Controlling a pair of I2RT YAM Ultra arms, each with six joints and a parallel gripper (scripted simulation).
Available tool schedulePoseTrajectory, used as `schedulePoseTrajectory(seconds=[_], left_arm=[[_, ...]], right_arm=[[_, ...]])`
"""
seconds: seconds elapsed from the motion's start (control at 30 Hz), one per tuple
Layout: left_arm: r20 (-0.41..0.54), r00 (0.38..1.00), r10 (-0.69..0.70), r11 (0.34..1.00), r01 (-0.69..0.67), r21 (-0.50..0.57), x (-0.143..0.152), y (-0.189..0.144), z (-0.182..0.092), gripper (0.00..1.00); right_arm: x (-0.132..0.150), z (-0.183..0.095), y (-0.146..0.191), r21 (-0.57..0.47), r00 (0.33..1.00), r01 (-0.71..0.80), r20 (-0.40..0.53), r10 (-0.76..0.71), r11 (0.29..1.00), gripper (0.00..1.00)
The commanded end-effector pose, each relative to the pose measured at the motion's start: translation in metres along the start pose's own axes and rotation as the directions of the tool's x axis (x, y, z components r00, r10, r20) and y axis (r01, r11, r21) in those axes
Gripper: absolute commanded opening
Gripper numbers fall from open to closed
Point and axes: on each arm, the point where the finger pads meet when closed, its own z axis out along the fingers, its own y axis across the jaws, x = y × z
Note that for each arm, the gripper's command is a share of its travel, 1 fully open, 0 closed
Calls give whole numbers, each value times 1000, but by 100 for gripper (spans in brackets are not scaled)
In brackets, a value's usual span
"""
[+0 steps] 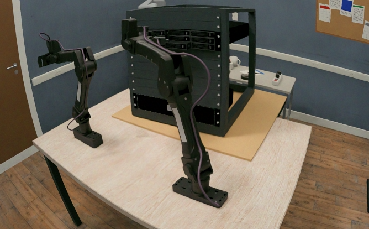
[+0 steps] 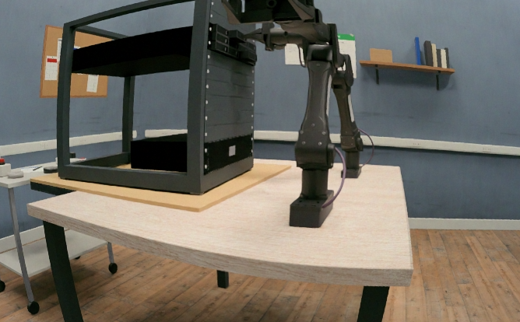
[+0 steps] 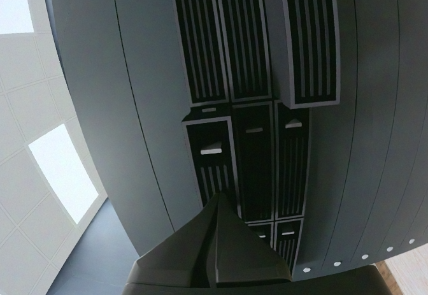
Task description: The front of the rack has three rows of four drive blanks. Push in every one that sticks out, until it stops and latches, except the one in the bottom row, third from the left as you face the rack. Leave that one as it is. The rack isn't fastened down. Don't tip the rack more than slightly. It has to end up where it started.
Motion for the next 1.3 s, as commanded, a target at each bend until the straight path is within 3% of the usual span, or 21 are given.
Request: schedulePoseTrajectory(seconds=[0.0, 0.17, 0.5, 1.27], left_arm=[[110, 994, -15, 1000, 16, -11, -39, 4, -7, 100], [110, 994, -15, 1000, 16, -11, -39, 4, -7, 100], [110, 994, -15, 1000, 16, -11, -39, 4, -7, 100], [110, 994, -15, 1000, 16, -11, -39, 4, -7, 100]], right_arm=[[-7, 9, 9, 8, 1000, 10, -1, -10, 1000, 0], [-15, 5, 22, -4, 1000, -17, -6, 17, 1000, 0], [-6, 12, 9, 8, 1000, 10, -4, -10, 1000, 0], [-13, 17, 17, 0, 1000, -7, -3, 7, 1000, 0]])
